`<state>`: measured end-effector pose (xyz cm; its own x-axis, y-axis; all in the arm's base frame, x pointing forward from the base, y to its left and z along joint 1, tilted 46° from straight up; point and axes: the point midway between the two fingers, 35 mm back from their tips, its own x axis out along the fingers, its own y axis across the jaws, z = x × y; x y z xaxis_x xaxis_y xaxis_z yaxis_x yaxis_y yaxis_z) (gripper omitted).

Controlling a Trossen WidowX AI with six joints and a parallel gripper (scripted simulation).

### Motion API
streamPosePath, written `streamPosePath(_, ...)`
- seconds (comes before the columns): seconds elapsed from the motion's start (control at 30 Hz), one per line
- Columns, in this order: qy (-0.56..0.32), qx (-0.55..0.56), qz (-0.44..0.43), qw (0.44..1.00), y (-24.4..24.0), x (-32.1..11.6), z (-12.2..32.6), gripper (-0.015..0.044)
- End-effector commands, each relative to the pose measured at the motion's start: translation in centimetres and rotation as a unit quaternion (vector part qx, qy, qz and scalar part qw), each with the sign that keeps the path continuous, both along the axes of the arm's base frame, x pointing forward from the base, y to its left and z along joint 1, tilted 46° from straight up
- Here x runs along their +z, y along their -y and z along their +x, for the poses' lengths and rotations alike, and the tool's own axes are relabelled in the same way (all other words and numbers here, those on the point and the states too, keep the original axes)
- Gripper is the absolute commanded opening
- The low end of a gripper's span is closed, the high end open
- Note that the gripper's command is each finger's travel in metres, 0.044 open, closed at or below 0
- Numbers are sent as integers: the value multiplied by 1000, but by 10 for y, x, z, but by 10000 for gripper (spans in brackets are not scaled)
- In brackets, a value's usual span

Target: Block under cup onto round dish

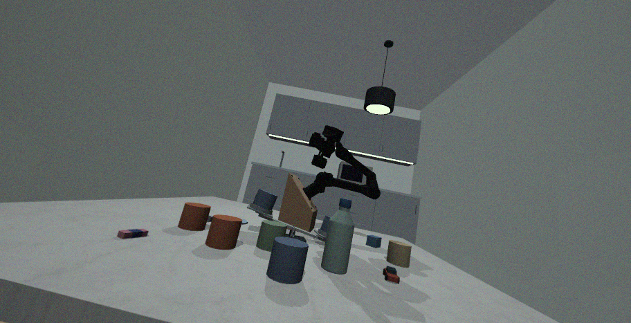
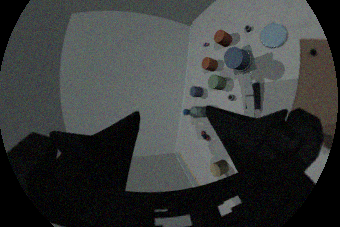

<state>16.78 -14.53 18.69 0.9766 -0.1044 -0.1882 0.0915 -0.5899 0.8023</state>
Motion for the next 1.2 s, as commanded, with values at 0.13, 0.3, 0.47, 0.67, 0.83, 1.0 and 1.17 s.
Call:
streamPosePath(0.13,-22,17,-44,999,4,-10,1,440)
streamPosePath(0.3,-51,49,-107,992,8,-24,1,440)
streamPosePath(0.47,-74,87,-168,979,10,-39,1,440)
streamPosePath(0.67,-94,140,-240,956,10,-55,1,440)
streamPosePath(0.83,-100,188,-297,931,9,-69,1,440)
streamPosePath(1.0,-97,238,-353,900,5,-81,0,440)
streamPosePath(1.17,-83,286,-406,864,1,-92,-1,440)
